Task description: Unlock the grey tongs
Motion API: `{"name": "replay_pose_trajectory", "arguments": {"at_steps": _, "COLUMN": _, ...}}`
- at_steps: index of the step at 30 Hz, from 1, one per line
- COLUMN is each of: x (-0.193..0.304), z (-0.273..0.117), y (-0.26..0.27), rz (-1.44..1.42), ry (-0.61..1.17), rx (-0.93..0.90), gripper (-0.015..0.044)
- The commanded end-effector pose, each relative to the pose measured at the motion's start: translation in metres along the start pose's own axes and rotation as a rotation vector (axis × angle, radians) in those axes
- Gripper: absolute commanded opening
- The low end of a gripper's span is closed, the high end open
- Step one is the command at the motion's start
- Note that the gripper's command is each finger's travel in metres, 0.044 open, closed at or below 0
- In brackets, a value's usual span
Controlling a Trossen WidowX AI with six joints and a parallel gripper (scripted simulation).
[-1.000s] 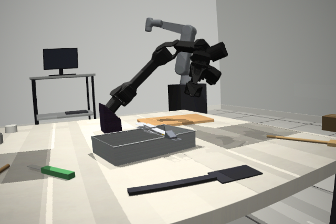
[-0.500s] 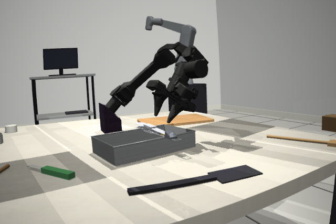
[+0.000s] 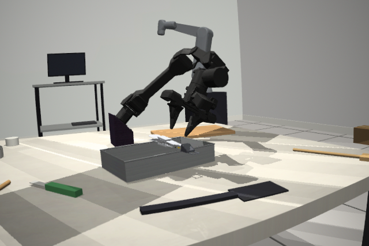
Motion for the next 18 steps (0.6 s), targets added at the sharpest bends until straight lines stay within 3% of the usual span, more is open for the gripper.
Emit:
{"name": "replay_pose_trajectory", "arguments": {"at_steps": 1, "x": 0.001, "z": 0.000, "y": 0.002, "rz": 0.003, "ry": -0.001, "rx": -0.005, "gripper": 0.0260}}
{"name": "replay_pose_trajectory", "arguments": {"at_steps": 18, "x": -0.001, "z": 0.028, "y": 0.002, "rz": 0.003, "ry": -0.001, "rx": -0.006, "gripper": 0.0260}}
Point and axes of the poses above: the point midway between the two fingers, 35 mm back from their tips, its own z axis out along the fingers, its own y axis across the jaws, x = y × z, the point moved 2 cm from there along -z, back along the fingers, and after that the axes turned 15 degrees about z, right-handed, at the moved point
